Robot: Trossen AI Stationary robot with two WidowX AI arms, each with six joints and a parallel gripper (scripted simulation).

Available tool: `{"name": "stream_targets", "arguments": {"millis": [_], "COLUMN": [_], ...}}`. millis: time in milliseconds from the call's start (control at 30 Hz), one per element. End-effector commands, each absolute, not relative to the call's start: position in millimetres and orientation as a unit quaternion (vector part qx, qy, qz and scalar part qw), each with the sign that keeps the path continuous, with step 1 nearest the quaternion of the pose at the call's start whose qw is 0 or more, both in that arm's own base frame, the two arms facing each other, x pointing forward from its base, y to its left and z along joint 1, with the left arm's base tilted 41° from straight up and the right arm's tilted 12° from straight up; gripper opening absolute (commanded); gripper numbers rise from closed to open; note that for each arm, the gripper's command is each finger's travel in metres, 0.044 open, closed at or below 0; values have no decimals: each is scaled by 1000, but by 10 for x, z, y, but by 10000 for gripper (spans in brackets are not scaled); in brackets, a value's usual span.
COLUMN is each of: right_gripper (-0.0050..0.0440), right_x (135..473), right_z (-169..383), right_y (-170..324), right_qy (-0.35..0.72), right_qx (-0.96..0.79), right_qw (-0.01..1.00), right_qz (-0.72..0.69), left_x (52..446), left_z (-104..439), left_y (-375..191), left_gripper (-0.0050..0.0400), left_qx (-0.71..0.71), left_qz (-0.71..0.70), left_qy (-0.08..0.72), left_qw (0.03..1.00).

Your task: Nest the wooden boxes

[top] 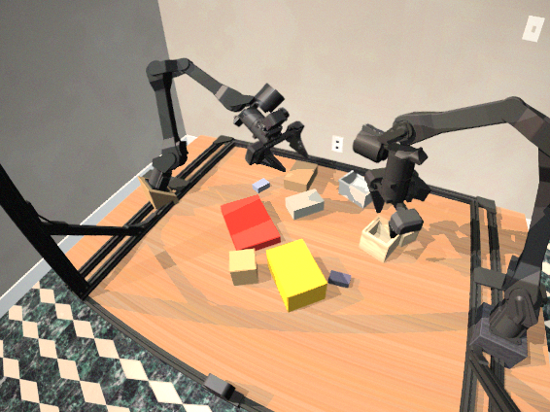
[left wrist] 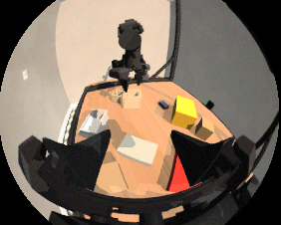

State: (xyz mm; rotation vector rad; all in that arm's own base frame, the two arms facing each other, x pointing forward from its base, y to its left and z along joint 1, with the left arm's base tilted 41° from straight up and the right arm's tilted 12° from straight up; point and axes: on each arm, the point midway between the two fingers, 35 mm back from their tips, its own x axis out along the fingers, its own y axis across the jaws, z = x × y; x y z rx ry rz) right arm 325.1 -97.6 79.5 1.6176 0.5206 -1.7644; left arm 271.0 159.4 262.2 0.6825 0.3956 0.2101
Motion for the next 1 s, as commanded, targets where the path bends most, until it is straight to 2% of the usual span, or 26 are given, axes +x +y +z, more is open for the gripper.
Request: {"name": "stream_targets", "arguments": {"millis": [0,133,200,533,700,767,967], "right_gripper": [400,400,400,400,400,400,400], "right_x": [3263,3265,3265,3267,3266,3266,3262], "right_z": [850,895,895,1014,1070,1070,1148], "right_y": [-970,-961,-961,-937,-926,-926,-910], "right_qy": [273,359,359,555,622,622,684], "right_qx": [581,520,520,311,198,198,31], "right_qw": [406,481,481,636,679,679,707], "right_qz": [-651,-608,-608,-437,-336,-336,-178], "left_x": [2709,2709,2709,2709,2709,2709,2709], "left_z": [2618,2618,2618,2618,2618,2618,2618], "left_y": [1594,1594,1594,1594,1594,1594,1594], "left_gripper": [400,400,400,400,400,400,400], "left_qx": [332,332,332,332,332,332,332], "left_qz": [102,102,102,102,102,102,102], "left_qy": [193,193,193,193,193,193,193], "left_qw": [918,918,918,918,918,918,918]}}
